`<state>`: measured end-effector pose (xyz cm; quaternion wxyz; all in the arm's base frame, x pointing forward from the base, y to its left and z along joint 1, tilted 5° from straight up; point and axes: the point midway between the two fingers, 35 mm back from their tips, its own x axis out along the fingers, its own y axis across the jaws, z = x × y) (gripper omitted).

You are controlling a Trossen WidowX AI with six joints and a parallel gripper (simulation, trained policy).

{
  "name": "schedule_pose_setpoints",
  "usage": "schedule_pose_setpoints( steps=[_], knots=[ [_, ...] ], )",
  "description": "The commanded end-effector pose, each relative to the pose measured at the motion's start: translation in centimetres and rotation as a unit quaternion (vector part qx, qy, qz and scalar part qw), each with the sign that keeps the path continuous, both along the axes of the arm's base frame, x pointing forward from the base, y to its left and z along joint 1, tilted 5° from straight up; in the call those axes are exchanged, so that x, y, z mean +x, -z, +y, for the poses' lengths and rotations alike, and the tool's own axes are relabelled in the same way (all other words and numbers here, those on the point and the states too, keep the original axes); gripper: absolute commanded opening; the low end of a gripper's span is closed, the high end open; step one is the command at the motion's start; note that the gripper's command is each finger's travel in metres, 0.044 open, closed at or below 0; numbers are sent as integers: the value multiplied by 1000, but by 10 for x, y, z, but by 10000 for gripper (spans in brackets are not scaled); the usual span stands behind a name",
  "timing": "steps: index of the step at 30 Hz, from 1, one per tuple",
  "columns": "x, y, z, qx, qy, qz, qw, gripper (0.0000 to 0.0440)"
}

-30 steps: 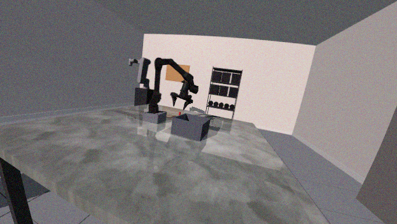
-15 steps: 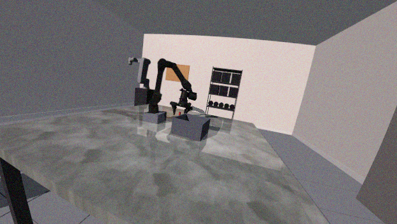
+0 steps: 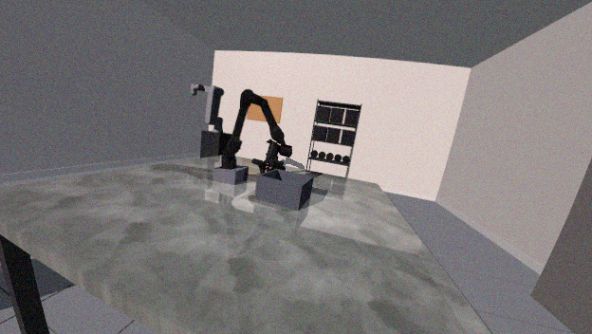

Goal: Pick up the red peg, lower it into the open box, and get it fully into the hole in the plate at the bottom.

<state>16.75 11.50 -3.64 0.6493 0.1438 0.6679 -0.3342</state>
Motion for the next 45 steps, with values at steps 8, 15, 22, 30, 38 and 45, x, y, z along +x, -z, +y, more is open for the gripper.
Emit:
schedule_pose_setpoints(
  steps=[8,15,22,30,38,45],
  knots=[
    [4,-2,-5,-21,-5,12,1000,0],
    [20,-27,-7,-31,-12,-12,999,0],
    [37,-58,-13,-42,-12,-35,998,0],
    [60,-95,-23,-50,7,-66,996,0],
    [84,-119,-45,-61,51,-96,992,0],
    [106,-128,-72,-66,89,-116,987,0]
  ],
)
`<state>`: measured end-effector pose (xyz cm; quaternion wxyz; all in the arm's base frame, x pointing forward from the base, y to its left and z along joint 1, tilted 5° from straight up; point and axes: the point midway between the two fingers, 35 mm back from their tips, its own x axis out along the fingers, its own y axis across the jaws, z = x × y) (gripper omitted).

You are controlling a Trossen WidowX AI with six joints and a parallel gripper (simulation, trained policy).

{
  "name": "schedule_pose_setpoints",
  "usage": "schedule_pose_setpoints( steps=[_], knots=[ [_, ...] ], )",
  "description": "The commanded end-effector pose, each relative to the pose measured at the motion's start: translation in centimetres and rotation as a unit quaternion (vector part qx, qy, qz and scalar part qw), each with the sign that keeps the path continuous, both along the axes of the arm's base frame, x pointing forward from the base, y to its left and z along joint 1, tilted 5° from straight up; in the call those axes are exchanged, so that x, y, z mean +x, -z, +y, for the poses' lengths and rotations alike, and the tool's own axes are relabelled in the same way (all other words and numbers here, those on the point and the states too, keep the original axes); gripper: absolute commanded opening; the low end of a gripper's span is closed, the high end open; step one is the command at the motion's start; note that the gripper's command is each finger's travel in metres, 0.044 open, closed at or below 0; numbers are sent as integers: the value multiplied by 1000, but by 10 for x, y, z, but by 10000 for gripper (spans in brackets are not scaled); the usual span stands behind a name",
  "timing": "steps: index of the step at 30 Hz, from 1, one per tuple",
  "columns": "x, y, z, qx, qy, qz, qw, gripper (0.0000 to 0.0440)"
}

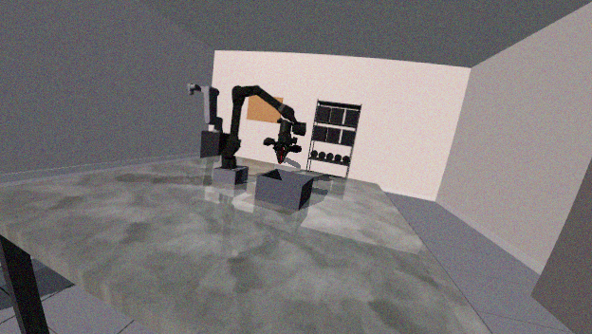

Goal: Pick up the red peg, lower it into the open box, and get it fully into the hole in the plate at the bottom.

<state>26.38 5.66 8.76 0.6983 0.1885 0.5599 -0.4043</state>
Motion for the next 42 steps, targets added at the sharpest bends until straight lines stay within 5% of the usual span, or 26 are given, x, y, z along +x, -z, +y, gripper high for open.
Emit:
schedule_pose_setpoints(
  steps=[1,30,38,42],
  knots=[
    [13,-5,-17,-4,19,-12,1000,0],
    [75,44,-114,51,8,-12,999,1],
    [74,70,-116,82,-17,14,996,156],
    [83,70,-123,87,-30,12,996,185]
  ],
)
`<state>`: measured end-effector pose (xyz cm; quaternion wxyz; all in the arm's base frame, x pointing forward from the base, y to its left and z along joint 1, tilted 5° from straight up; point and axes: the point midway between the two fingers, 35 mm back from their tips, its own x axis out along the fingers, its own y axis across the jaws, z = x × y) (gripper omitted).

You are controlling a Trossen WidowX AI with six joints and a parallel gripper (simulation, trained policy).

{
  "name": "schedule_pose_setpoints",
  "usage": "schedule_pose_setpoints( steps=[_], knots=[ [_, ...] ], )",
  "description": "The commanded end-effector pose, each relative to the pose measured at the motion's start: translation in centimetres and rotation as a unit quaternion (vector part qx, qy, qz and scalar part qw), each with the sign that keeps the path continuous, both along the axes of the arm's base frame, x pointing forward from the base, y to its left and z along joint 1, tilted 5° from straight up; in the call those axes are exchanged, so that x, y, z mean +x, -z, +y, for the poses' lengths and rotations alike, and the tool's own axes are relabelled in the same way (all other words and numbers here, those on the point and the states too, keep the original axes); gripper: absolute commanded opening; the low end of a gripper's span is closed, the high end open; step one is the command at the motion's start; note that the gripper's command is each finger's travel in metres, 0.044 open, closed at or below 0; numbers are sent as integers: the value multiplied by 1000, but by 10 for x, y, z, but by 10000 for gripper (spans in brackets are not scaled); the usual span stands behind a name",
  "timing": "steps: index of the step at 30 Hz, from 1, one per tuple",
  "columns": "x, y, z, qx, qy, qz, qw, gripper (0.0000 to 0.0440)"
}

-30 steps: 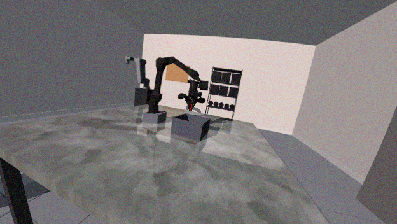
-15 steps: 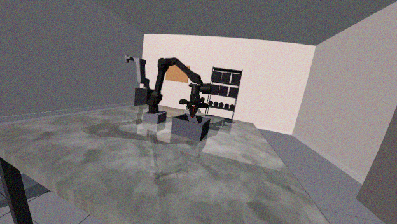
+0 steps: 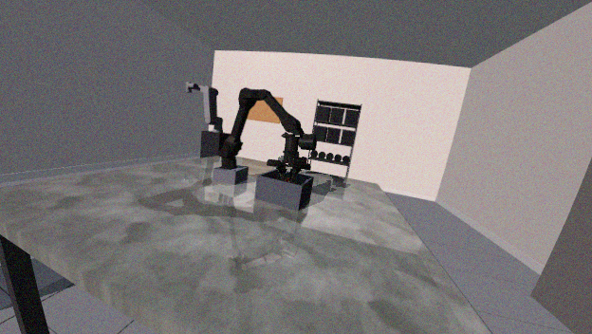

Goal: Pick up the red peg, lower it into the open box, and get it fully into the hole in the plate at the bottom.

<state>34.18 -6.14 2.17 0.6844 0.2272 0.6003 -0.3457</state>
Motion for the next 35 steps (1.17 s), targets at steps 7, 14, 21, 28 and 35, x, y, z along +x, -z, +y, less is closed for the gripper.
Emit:
schedule_pose_setpoints(
  steps=[7,14,21,28,35],
  knots=[
    [29,-6,-8,30,-7,-7,999,364],
    [58,-19,-6,59,-16,-26,998,440],
    [90,-37,1,84,-30,-63,994,440],
    [99,-42,4,90,-35,-75,993,440],
    [100,-43,4,90,-35,-76,992,440]
  ],
)
